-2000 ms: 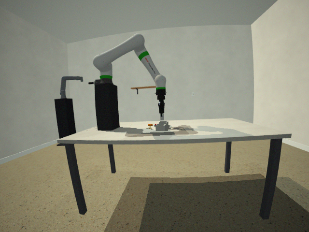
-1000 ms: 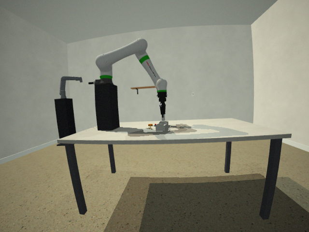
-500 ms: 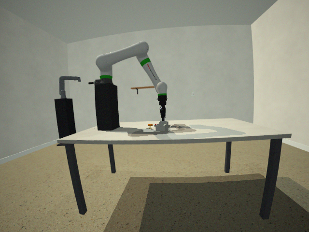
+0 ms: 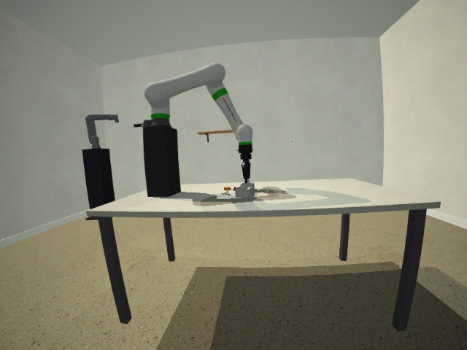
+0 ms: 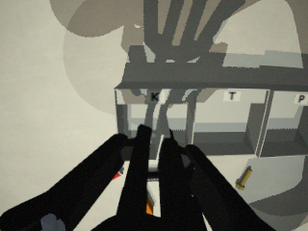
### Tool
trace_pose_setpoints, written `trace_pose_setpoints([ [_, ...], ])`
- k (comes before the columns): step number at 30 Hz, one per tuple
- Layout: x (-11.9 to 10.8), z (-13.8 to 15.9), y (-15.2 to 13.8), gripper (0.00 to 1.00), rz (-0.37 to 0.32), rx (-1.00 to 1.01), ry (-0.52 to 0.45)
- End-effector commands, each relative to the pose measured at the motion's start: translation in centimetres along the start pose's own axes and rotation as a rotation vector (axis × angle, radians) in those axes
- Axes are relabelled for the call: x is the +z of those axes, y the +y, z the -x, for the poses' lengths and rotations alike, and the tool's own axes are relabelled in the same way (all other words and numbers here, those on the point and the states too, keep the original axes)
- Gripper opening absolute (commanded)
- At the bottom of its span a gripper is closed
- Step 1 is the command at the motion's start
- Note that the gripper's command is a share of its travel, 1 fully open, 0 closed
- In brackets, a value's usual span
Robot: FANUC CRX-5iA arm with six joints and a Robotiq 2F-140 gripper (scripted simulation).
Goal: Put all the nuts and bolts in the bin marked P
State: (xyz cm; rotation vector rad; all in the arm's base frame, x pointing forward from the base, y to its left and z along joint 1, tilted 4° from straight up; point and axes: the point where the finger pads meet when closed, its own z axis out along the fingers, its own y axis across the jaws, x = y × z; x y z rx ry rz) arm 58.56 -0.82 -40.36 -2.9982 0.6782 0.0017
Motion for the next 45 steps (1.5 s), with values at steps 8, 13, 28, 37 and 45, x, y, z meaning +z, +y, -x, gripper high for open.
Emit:
trace_pose_setpoints([
  [8, 0.0, 0.0, 0.0, 0.05, 0.000, 0.000, 0.000],
  [13, 0.0, 0.0, 0.0, 0.05, 0.000, 0.000, 0.000],
  [28, 0.0, 0.0, 0.0, 0.05, 0.000, 0.000, 0.000],
  [37, -0.7, 0.0, 0.0, 0.05, 0.000, 0.000, 0.000],
  [45, -1.5, 0.0, 0.0, 0.05, 0.000, 0.000, 0.000],
])
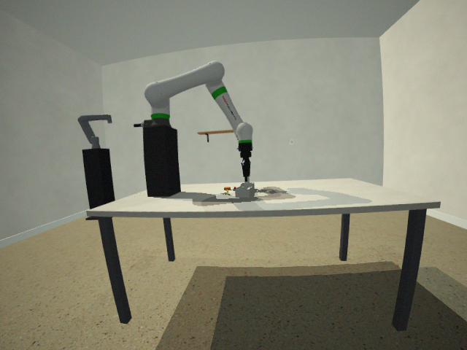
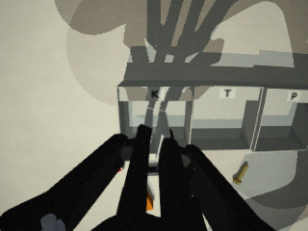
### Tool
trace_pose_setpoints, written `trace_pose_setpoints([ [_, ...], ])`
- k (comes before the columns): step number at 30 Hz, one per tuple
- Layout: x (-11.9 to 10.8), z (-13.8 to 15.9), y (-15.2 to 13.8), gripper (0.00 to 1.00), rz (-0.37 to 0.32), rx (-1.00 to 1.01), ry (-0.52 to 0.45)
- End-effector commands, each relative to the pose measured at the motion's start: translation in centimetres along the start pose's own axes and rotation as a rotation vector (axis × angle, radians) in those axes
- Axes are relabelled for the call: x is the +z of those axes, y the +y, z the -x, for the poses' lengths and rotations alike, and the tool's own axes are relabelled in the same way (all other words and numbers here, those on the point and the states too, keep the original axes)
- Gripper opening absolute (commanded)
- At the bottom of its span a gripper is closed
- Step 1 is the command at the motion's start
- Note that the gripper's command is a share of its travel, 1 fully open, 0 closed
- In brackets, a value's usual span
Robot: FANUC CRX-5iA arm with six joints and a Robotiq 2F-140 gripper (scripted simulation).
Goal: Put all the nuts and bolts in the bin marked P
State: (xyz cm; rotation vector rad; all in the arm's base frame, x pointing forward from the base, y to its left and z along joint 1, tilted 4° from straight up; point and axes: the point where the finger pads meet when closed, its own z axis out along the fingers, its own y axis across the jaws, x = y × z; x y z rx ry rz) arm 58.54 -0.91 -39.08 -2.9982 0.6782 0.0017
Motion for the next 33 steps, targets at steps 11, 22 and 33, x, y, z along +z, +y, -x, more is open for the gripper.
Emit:
trace_pose_setpoints([
  [11, -2.2, 0.0, 0.0, 0.05, 0.000, 0.000, 0.000],
  [22, -4.7, 0.0, 0.0, 0.05, 0.000, 0.000, 0.000],
  [33, -12.2, 0.0, 0.0, 0.05, 0.000, 0.000, 0.000],
])
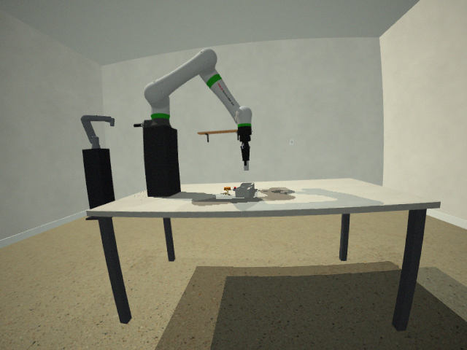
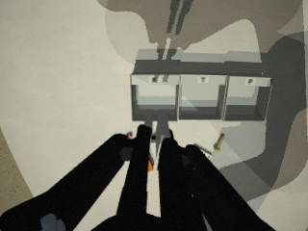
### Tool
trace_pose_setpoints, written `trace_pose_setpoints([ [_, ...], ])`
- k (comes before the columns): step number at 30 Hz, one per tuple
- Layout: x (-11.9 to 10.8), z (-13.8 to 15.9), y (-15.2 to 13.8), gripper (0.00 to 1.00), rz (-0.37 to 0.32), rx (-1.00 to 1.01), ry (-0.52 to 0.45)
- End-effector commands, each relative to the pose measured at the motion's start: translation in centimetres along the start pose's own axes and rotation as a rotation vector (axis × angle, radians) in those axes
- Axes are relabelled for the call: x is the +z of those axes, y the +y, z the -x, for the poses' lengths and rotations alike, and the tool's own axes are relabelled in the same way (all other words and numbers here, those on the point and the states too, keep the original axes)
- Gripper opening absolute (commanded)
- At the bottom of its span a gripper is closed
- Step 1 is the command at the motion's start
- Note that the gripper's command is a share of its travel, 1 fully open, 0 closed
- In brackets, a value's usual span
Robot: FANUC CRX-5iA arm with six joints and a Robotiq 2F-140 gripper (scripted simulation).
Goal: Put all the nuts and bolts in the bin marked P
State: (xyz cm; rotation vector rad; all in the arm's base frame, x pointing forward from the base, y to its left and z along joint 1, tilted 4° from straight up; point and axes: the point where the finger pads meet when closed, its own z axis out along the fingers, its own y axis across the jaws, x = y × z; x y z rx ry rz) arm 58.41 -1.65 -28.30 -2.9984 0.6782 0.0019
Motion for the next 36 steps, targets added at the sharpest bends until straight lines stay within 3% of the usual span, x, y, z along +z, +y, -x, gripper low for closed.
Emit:
trace_pose_setpoints([
  [1, -2.2, 0.0, 0.0, 0.05, 0.000, 0.000, 0.000],
  [4, -4.7, 0.0, 0.0, 0.05, 0.000, 0.000, 0.000],
  [11, -4.9, 0.0, 0.0, 0.05, 0.000, 0.000, 0.000],
  [12, -4.5, 0.3, 0.6, 0.18, 0.000, 0.050, 0.000],
  [17, -3.1, 1.2, 2.5, 0.18, 0.000, 0.174, 0.000],
  [31, 3.1, 5.5, 11.4, 0.18, 0.000, 0.174, 0.000],
  [36, 4.5, 6.4, 13.3, 0.18, 0.000, 0.174, 0.000],
])
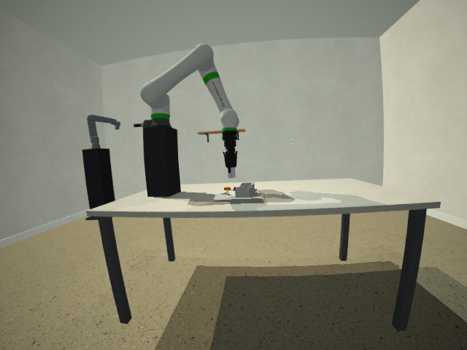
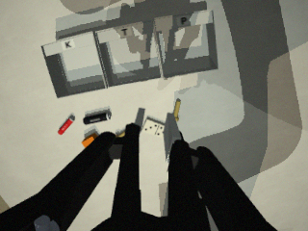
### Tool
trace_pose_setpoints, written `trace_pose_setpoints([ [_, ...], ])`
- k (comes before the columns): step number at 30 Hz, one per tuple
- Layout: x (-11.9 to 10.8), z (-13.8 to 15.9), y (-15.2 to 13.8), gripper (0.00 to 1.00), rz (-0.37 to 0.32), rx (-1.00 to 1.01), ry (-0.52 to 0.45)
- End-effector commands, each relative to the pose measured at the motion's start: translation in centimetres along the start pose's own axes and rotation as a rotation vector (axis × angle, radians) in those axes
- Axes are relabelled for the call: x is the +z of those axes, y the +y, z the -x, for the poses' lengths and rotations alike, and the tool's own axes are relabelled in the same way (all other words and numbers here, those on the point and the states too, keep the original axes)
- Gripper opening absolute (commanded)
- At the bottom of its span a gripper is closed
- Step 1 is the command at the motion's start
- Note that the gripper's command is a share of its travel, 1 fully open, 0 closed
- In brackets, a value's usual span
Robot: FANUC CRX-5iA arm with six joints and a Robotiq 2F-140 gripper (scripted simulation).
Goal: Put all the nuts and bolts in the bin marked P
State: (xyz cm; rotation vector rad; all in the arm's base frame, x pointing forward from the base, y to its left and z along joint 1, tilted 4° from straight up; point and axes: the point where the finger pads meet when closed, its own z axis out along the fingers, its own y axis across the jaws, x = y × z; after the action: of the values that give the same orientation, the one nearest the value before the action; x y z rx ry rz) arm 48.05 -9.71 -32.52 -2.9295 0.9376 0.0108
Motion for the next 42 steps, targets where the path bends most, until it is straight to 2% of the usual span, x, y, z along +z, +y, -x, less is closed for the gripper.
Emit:
trace_pose_setpoints([
  [1, 1.4, 0.5, 2.0, 0.18, -0.002, -0.001, 0.000],
  [4, 2.7, 1.1, 4.1, 0.18, -0.002, -0.001, 0.000],
  [6, 2.9, 1.2, 4.5, 0.18, -0.002, -0.001, 0.000],
  [42, 2.9, 1.2, 4.3, 0.18, -0.002, -0.001, 0.000],
])
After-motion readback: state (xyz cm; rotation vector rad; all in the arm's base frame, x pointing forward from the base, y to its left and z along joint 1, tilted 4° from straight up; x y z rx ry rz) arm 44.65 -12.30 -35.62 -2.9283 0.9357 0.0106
